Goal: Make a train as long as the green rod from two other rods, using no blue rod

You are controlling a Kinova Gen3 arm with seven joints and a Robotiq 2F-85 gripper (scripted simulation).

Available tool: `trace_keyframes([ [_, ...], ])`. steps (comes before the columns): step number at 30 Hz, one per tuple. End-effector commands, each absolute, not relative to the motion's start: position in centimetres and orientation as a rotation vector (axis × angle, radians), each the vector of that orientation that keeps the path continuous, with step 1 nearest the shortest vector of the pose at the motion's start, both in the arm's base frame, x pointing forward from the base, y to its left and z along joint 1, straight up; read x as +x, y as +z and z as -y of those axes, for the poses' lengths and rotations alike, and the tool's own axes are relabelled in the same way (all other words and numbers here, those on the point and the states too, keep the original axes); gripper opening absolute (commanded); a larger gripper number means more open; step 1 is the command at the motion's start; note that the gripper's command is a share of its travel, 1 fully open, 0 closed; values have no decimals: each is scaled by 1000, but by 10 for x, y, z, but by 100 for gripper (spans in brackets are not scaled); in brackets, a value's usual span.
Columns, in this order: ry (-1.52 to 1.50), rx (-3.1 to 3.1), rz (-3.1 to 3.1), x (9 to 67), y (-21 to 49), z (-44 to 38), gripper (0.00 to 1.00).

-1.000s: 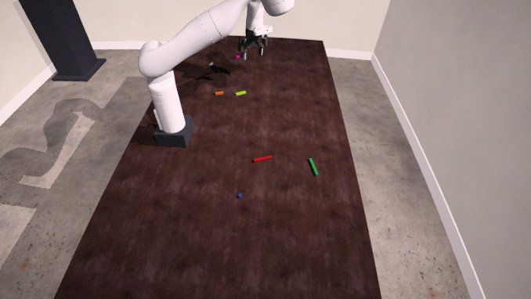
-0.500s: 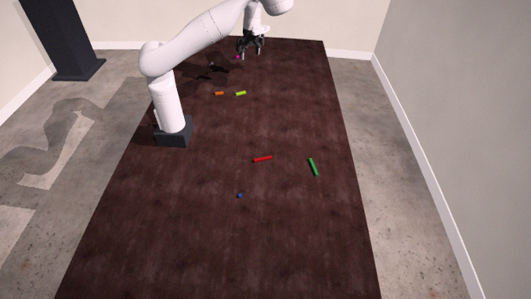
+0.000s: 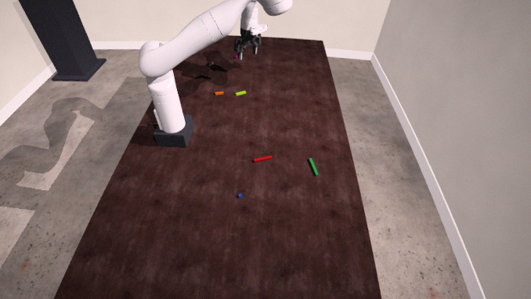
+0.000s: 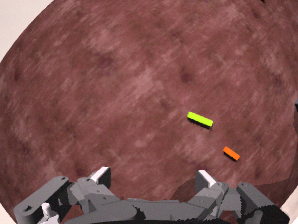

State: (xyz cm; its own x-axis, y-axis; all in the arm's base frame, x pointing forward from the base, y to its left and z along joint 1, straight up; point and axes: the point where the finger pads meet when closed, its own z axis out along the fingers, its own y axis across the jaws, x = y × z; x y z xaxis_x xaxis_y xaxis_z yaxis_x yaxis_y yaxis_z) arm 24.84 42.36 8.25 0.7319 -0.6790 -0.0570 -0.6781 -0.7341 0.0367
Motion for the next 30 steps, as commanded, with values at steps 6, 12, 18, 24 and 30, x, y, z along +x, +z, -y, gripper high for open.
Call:
trace_keyframes([
  [6,-103,2936,1078,240,81,-429,100],
  [12,-102,2957,1020,233,79,-434,100],
  [18,-102,2957,1020,233,79,-434,100],
  [24,-101,2977,963,227,77,-438,100],
  [30,-100,2995,906,220,75,-442,100],
])
